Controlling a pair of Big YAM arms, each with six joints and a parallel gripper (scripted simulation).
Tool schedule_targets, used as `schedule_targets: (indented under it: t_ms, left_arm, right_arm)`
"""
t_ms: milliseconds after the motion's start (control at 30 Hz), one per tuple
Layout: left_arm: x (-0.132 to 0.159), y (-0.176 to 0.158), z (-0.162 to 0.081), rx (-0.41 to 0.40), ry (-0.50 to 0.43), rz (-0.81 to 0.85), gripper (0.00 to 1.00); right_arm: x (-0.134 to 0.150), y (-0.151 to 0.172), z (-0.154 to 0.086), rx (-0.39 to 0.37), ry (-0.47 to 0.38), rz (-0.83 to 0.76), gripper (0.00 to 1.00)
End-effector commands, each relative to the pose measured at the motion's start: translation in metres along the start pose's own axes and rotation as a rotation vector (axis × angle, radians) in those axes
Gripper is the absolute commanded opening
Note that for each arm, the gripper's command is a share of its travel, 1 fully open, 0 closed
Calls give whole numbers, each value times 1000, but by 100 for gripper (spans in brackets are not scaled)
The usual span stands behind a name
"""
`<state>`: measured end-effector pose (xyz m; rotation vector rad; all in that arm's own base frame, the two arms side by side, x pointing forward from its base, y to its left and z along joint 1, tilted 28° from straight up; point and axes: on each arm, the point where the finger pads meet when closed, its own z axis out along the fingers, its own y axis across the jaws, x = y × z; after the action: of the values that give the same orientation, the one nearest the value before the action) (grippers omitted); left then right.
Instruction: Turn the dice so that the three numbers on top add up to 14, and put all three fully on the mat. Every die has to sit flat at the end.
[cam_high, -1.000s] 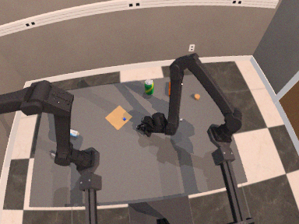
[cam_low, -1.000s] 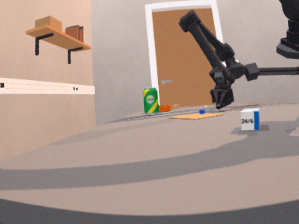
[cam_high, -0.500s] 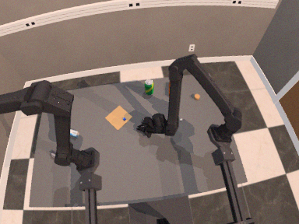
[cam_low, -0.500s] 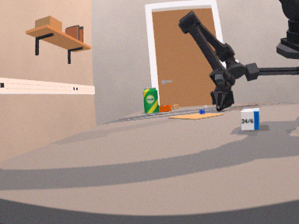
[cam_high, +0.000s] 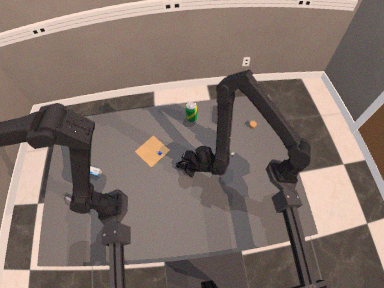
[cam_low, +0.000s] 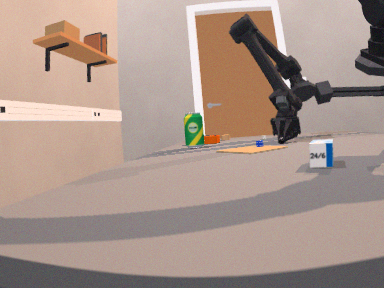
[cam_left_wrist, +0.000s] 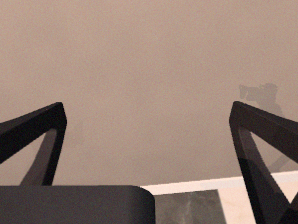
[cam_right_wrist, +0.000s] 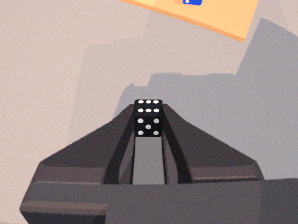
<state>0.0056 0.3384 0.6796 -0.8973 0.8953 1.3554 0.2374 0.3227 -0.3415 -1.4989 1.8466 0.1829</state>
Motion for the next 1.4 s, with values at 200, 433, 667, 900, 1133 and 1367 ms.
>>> schedule_targets:
  t_ms: [200,433,667,900,1133,1367]
  left_arm:
    - [-22,2,-8,-3,-54,15,100]
    - [-22,2,-8,-3,-54,15,100]
    - [-22,2,-8,-3,-54,15,100]
    - [-22,2,-8,-3,-54,15,100]
    - [-22,2,-8,-3,-54,15,100]
    - [-22,2,-8,-3,-54,15,100]
  right_arm:
    - [-1,-2,2,8,-16,-2,18]
    - [-1,-2,2,8,-16,-2,22]
    - [-1,-2,2,8,-16,-2,30]
    - [-1,-2,2,8,-16,-2,30]
    - [-1,-2,2,8,-16,-2,30]
    - [-1,-2,2,8,-16,-2,30]
